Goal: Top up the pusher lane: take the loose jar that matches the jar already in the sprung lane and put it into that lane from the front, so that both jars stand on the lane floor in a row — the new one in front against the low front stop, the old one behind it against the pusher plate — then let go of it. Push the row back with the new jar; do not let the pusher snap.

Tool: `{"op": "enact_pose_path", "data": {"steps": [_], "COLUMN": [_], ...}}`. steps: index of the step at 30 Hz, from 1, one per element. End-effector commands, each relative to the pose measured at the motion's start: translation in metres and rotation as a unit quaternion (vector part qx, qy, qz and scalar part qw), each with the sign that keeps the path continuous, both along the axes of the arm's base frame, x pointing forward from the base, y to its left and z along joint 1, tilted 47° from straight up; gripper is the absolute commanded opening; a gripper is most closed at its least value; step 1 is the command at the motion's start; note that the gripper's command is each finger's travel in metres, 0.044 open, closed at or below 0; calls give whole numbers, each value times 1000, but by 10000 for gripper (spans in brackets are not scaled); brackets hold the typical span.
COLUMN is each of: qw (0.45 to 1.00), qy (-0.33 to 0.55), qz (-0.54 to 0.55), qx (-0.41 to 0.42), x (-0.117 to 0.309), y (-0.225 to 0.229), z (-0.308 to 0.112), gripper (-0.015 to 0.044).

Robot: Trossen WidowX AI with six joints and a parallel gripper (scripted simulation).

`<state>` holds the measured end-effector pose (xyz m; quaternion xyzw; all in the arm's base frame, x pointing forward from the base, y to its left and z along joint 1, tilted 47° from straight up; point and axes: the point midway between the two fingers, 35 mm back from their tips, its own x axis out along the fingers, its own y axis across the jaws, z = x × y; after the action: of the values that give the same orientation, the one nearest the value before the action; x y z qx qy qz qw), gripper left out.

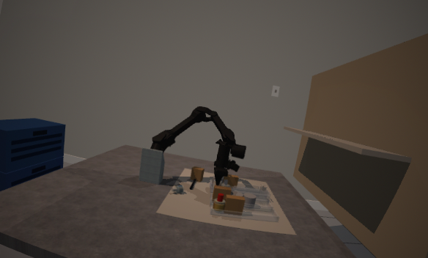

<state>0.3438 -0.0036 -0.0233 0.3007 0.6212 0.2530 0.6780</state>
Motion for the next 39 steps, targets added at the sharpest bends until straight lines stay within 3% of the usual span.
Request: {"op": "enact_pose_path", "data": {"steps": [1,39], "qw": [1000,1000], "qy": [-13,-13], "qz": [-3,-3], "qx": [4,4], "x": [6,5], "y": [1,10], "z": [2,-7], "gripper": [0,0]}}
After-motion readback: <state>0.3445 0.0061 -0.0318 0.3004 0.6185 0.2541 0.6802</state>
